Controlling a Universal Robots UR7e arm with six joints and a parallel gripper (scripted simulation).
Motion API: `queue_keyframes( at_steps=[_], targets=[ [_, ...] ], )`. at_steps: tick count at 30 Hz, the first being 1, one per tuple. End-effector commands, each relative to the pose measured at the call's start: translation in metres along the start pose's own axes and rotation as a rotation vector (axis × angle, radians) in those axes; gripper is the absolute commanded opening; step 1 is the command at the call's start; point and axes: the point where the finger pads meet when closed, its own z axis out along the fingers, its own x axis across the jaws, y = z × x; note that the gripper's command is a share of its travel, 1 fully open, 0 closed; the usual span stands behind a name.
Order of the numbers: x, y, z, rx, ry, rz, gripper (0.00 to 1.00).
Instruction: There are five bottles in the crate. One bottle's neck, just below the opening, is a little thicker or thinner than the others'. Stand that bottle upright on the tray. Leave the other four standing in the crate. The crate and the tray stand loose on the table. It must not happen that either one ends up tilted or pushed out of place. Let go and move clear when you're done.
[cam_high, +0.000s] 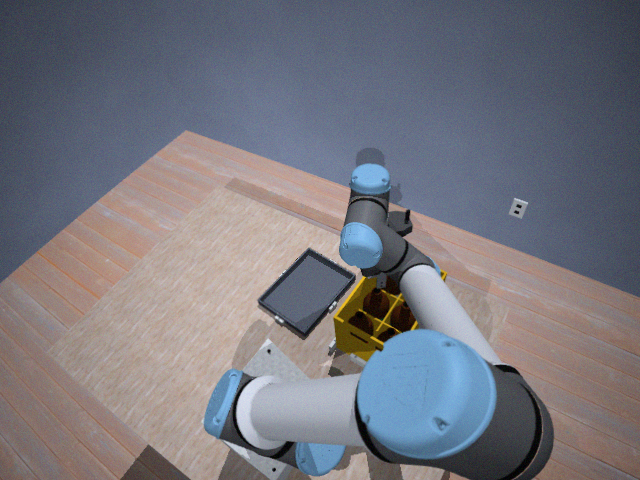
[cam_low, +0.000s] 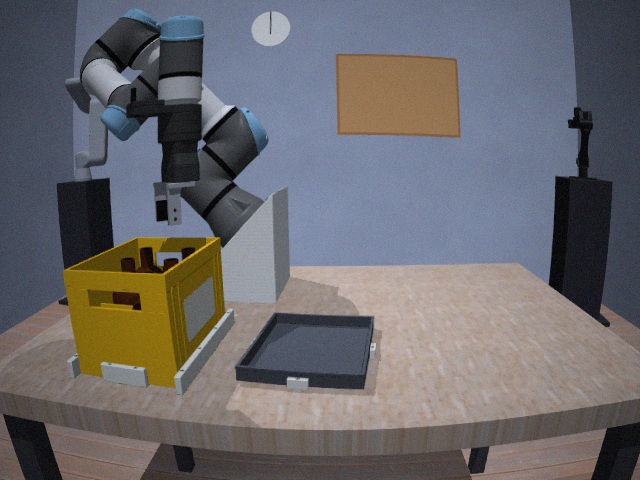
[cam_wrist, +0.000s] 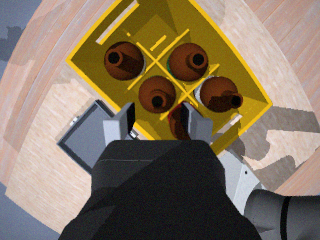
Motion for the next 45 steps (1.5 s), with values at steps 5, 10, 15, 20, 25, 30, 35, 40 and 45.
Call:
queue_keyframes(
  at_steps=[5,10,15,20,25,30,35,40,45],
  targets=[
    [0.0,0.0,0.0,0.0,-0.001,0.0,1.0],
    [0.0,0.0,0.001,0.0,-0.001,0.0,1.0],
    [0.0,0.0,0.002,0.0,-0.001,0.0,1.0],
    [0.0,0.0,0.005,0.0,-0.001,0.0,1.0],
    [0.0,0.0,0.01,0.0,-0.001,0.0,1.0],
    [0.0,0.0,0.017,0.0,-0.001,0.0,1.0],
    [0.0,0.0,0.021,0.0,-0.001,0.0,1.0],
    [0.0,0.0,0.027,0.0,-0.001,0.0,1.0],
    [0.0,0.0,0.034,0.0,-0.001,0.0,1.0]
  ],
)
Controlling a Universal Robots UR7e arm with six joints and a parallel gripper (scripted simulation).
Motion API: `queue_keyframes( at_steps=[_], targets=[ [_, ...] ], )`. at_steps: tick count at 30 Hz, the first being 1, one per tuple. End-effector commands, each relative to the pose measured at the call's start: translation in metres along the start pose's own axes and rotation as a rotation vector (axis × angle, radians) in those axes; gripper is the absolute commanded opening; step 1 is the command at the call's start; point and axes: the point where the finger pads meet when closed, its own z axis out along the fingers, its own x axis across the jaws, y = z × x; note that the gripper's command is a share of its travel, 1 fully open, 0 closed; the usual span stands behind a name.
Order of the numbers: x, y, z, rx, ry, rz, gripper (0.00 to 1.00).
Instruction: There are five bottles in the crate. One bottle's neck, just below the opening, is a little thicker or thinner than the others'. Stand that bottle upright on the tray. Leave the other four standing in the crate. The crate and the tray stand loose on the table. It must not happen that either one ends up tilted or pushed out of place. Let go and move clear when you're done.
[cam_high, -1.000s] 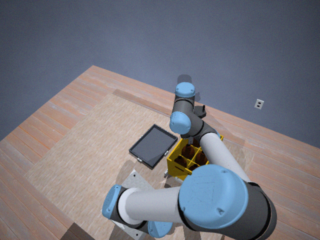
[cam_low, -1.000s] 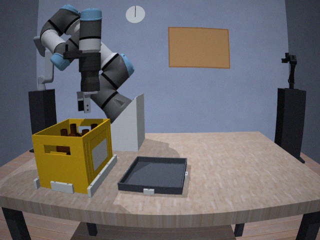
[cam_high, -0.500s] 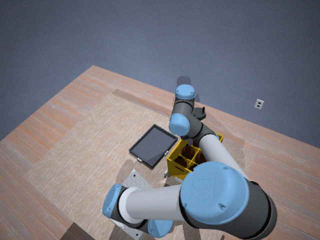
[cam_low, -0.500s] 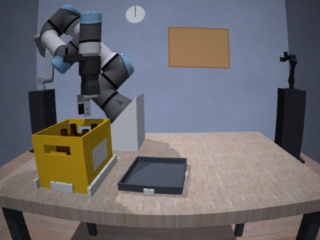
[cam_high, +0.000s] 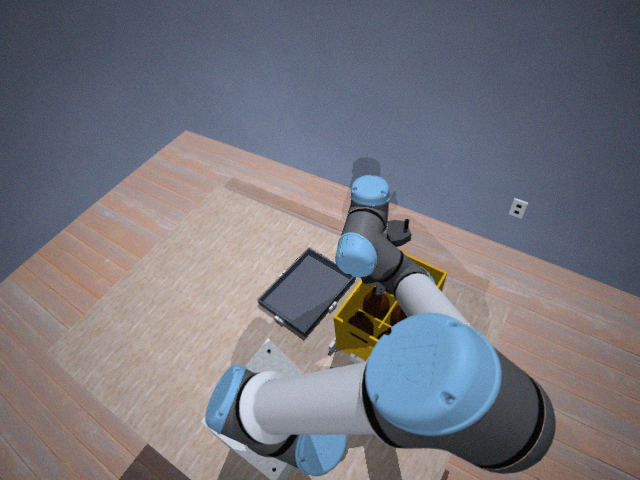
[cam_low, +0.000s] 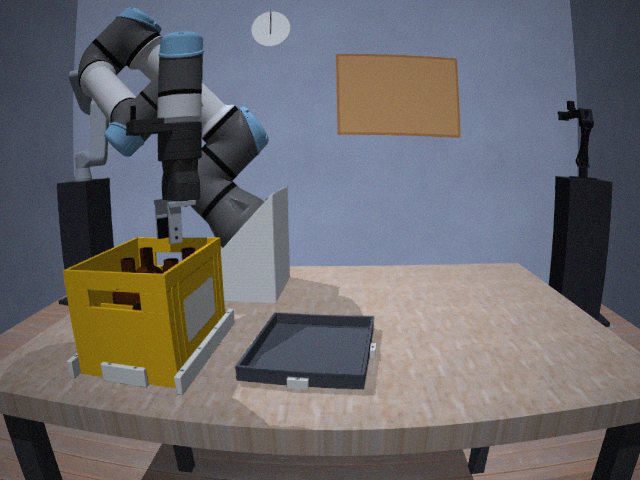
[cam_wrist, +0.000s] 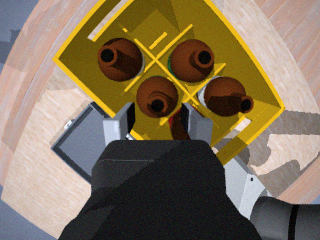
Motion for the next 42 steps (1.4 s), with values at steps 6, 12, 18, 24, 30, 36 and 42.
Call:
queue_keyframes(
  at_steps=[6,12,18,24,30,36,42],
  targets=[
    [-0.0003,-0.0002,0.0081,0.001,-0.001,0.0,1.0],
    [-0.0003,-0.0003,0.0122,0.001,-0.001,0.0,1.0],
    [-0.0003,-0.0003,0.0139,0.001,-0.001,0.0,1.0],
    [-0.0003,-0.0003,0.0141,0.001,-0.001,0.0,1.0],
    [-0.0003,-0.0003,0.0141,0.001,-0.001,0.0,1.0],
    [-0.0003,-0.0003,0.0141,0.001,-0.001,0.0,1.0],
    [-0.0003,-0.0003,0.0141,0.001,-0.001,0.0,1.0]
  ],
)
